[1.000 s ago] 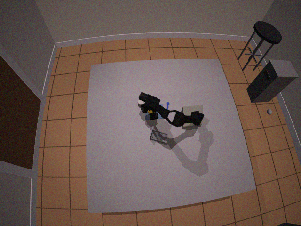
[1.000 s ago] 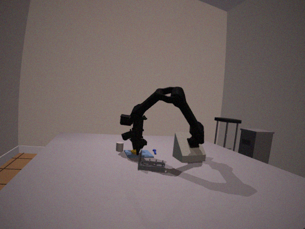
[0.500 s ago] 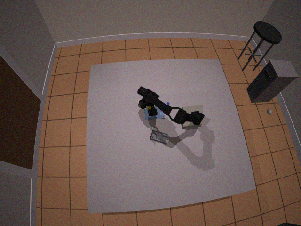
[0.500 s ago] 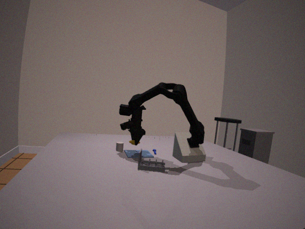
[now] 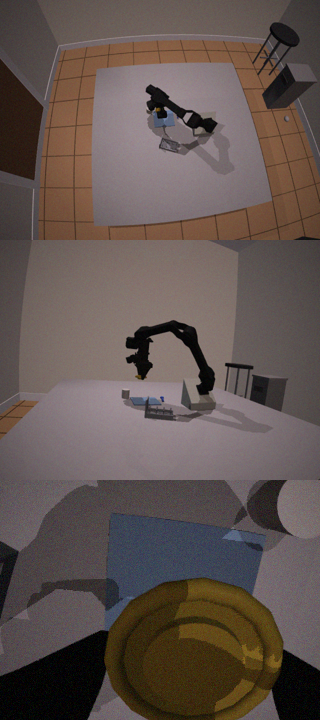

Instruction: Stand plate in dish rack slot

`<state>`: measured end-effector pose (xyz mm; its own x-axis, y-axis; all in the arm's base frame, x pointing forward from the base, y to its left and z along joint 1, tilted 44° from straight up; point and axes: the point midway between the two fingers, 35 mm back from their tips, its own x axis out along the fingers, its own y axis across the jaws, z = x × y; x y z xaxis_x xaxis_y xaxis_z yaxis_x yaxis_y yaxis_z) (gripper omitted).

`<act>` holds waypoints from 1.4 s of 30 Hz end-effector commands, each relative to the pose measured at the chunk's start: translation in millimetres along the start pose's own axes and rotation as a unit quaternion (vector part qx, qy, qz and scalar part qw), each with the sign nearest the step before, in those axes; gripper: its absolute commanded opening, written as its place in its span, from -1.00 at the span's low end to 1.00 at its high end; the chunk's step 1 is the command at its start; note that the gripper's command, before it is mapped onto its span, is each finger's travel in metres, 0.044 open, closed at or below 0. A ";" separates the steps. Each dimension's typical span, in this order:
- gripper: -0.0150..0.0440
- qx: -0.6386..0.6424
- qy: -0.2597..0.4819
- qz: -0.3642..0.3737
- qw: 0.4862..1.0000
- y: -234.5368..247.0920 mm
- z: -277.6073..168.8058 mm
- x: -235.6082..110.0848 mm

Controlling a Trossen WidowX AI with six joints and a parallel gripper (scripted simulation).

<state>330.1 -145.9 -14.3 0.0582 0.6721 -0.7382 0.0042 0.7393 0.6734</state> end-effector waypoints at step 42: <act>-0.49 0.458 -0.016 0.000 0.889 139.8 -38.2 -71.7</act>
<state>297.2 -103.7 118.4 0.0797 0.6580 -0.7488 0.7285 0.4742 0.4943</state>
